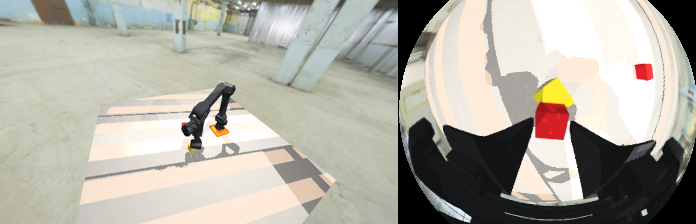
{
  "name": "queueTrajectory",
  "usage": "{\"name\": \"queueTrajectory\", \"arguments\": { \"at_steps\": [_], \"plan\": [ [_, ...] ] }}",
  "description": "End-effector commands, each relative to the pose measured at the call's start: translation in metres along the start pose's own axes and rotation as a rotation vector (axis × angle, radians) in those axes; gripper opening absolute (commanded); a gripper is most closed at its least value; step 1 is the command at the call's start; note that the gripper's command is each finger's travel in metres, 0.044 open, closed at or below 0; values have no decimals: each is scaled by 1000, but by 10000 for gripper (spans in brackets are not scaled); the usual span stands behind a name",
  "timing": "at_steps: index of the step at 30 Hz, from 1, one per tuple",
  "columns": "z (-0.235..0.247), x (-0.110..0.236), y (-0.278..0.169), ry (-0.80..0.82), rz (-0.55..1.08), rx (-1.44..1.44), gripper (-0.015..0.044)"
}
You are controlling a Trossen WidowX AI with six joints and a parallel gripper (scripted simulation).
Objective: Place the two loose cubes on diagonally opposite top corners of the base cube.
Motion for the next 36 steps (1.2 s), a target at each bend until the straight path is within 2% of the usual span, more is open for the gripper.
{"name": "queueTrajectory", "arguments": {
  "at_steps": [1,17,19,36],
  "plan": [
    [0,8,0,6,-3,0,205],
    [0,27,0,7,-3,0,205],
    [-1,24,3,4,-3,27,258],
    [-46,37,63,-3,-9,692,265]
  ]
}}
Point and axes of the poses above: the point midway between the two fingers, 35 mm back from their tips, its own x axis back along the fingers, its own z axis across the jaws, y = z × x, the point moved 10 cm from there along x, back along the fingers, and after that the axes turned 10 degrees about -x, right-handed, at the moved point
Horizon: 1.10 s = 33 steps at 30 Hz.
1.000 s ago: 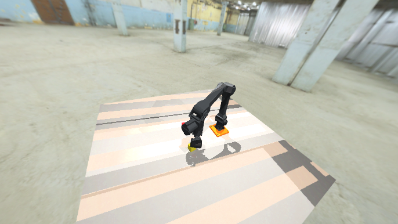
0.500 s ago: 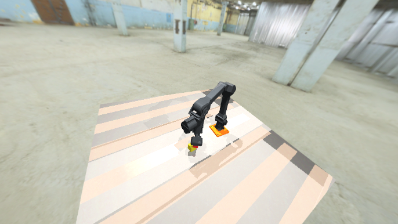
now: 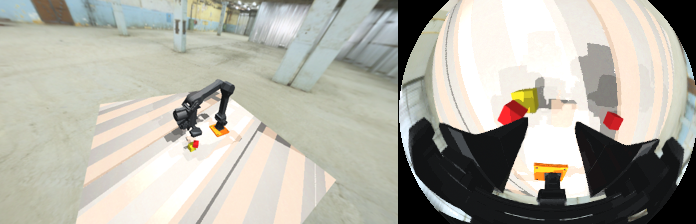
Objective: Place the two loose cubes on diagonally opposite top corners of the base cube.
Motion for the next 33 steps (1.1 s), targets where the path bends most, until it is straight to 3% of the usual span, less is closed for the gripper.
{"name": "queueTrajectory", "arguments": {
  "at_steps": [1,33],
  "plan": [
    [-18,4,5,1,-3,166,265],
    [-158,28,-2,-15,7,1423,265]
  ]
}}
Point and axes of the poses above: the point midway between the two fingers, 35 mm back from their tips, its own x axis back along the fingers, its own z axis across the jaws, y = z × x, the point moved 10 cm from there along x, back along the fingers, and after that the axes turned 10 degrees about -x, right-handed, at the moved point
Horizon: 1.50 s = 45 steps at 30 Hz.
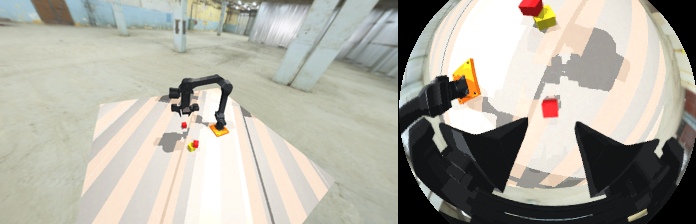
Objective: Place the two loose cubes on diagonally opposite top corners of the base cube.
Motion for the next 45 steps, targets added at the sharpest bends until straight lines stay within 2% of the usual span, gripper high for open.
{"name": "queueTrajectory", "arguments": {
  "at_steps": [1,9,18,45],
  "plan": [
    [0,5,-19,-4,-2,170,265],
    [-1,3,-19,-4,-2,176,265],
    [-1,-56,-19,-4,-2,176,265],
    [-1,-95,-19,-4,-2,176,265]
  ]
}}
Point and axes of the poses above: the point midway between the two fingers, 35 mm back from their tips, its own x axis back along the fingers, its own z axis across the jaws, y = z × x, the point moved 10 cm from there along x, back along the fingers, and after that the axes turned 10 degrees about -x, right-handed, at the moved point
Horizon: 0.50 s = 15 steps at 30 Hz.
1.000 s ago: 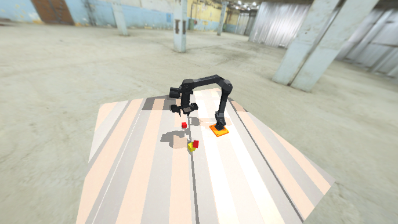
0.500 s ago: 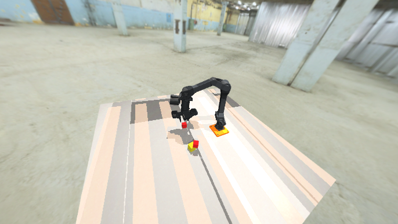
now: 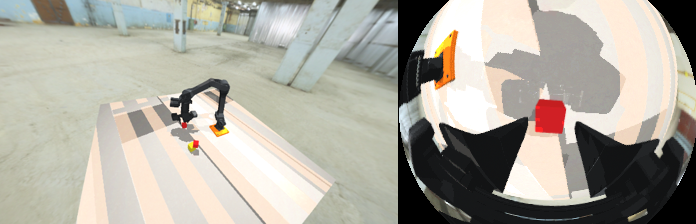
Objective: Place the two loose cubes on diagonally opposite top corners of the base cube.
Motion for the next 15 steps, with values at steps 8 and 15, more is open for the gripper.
{"name": "queueTrajectory", "arguments": {
  "at_steps": [8,15],
  "plan": [
    [1,-19,0,12,-3,6,265],
    [1,-19,0,12,-3,6,105]
  ]
}}
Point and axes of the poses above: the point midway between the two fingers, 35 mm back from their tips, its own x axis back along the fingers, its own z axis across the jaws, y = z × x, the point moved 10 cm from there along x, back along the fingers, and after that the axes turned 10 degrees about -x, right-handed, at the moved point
